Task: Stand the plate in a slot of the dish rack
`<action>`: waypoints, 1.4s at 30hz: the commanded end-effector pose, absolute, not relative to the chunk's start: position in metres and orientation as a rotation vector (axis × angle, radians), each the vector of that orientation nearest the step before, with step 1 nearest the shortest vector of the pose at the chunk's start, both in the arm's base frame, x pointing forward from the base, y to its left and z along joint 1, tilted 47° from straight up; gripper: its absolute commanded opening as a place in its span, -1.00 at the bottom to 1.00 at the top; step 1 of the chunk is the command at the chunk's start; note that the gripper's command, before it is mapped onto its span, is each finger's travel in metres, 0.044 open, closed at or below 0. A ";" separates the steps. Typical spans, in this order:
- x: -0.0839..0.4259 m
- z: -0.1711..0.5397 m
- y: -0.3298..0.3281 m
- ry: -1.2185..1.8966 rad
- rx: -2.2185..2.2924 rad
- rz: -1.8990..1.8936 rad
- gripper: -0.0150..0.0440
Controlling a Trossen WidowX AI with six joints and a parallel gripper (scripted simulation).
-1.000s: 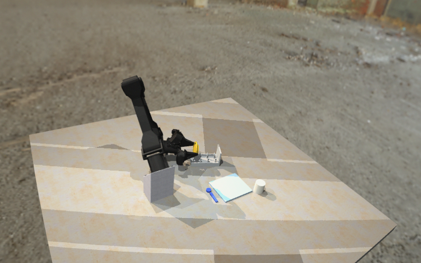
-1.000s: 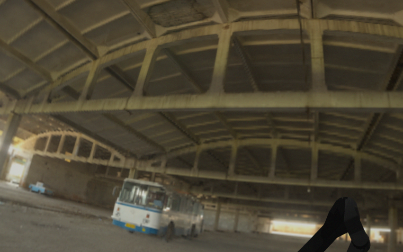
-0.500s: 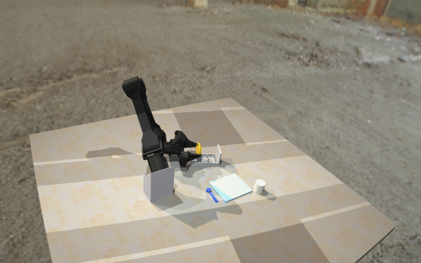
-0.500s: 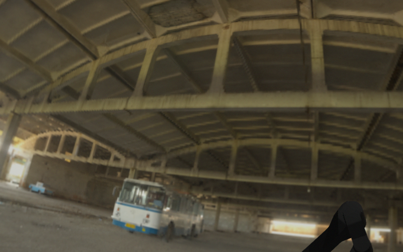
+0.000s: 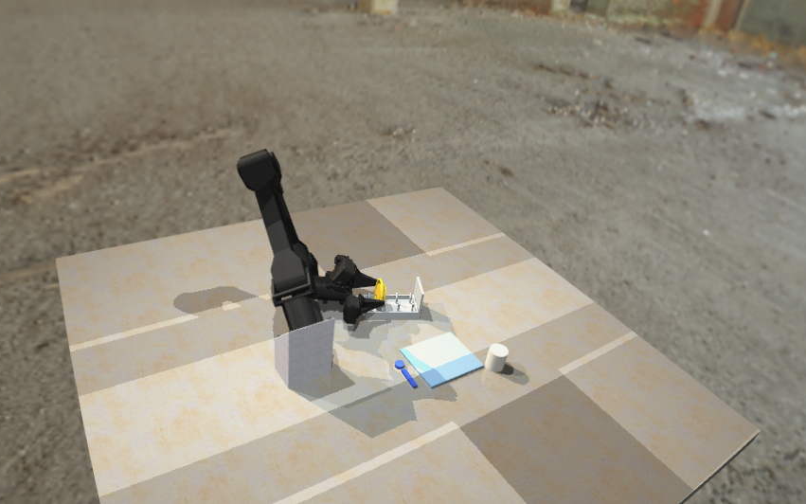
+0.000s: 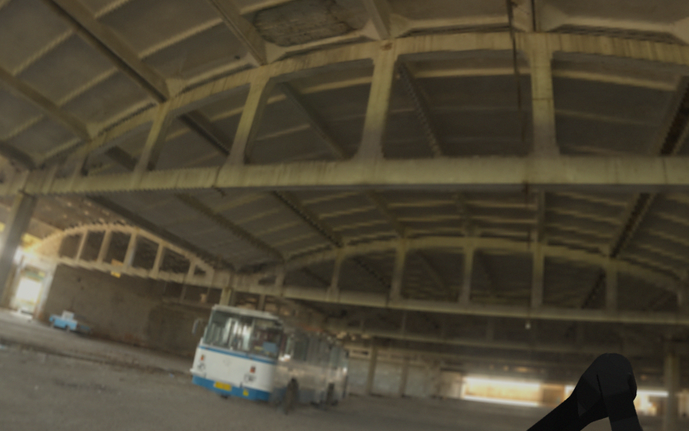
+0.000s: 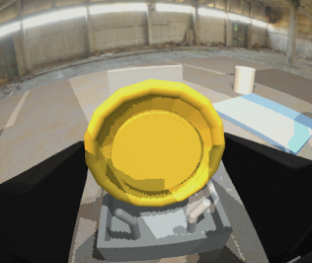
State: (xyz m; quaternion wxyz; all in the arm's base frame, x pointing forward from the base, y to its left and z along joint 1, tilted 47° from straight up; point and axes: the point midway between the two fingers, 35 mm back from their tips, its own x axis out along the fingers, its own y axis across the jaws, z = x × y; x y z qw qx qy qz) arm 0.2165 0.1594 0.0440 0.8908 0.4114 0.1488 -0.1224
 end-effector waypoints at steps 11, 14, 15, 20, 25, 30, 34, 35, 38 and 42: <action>0.217 0.044 0.159 0.309 0.854 -0.254 0.40; 0.217 0.044 0.159 0.309 0.854 -0.254 0.67; 0.217 0.044 0.159 0.309 0.854 -0.254 0.75; 0.217 0.044 0.159 0.309 0.854 -0.254 0.86; 0.218 0.048 0.157 0.311 0.853 -0.257 0.86; 0.227 0.075 0.136 0.322 0.844 -0.270 0.86; 0.232 0.096 0.116 0.323 0.834 -0.273 0.86; 0.233 0.101 0.111 0.322 0.831 -0.273 0.86; 0.235 0.117 0.094 0.315 0.820 -0.269 0.86; 0.235 0.129 0.080 0.304 0.809 -0.264 0.86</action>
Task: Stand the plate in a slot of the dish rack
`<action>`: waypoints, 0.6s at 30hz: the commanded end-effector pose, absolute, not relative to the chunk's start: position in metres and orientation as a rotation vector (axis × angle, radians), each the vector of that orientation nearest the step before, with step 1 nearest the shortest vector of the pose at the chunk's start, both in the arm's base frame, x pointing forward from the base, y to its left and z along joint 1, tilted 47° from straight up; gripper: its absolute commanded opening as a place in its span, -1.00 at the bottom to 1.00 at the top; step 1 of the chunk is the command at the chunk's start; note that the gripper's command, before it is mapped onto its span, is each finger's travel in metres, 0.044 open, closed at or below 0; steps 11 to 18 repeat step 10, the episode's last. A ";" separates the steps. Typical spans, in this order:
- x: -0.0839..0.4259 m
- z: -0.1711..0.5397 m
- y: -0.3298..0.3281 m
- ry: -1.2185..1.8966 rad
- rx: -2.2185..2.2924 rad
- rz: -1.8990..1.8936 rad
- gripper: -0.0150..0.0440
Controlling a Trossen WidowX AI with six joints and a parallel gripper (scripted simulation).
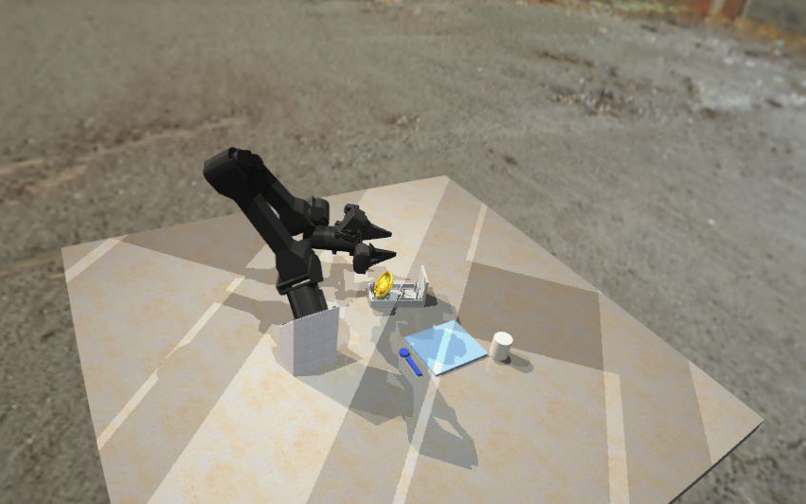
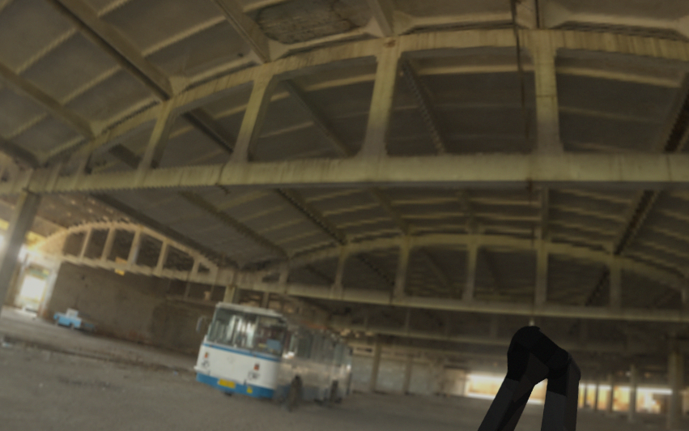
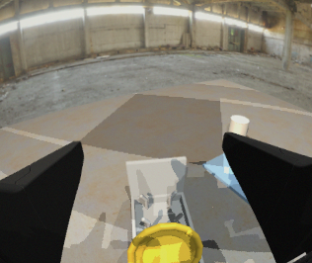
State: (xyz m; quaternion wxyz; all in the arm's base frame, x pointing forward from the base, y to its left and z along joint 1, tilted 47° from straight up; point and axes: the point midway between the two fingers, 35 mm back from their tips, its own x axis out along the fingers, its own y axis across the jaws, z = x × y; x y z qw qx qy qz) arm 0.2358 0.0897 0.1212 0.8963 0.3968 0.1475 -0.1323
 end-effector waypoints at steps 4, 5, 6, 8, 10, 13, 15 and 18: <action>0.237 0.129 0.080 0.306 0.803 -0.265 0.86; 0.238 0.129 0.080 0.315 0.788 -0.269 0.86; 0.239 0.127 0.079 0.329 0.763 -0.275 0.86; 0.242 0.124 0.076 0.364 0.704 -0.290 0.86; 0.245 0.121 0.073 0.400 0.646 -0.304 0.86; 0.245 0.121 0.073 0.400 0.646 -0.304 0.86; 0.245 0.121 0.073 0.400 0.646 -0.304 0.86; 0.245 0.121 0.073 0.400 0.646 -0.304 0.86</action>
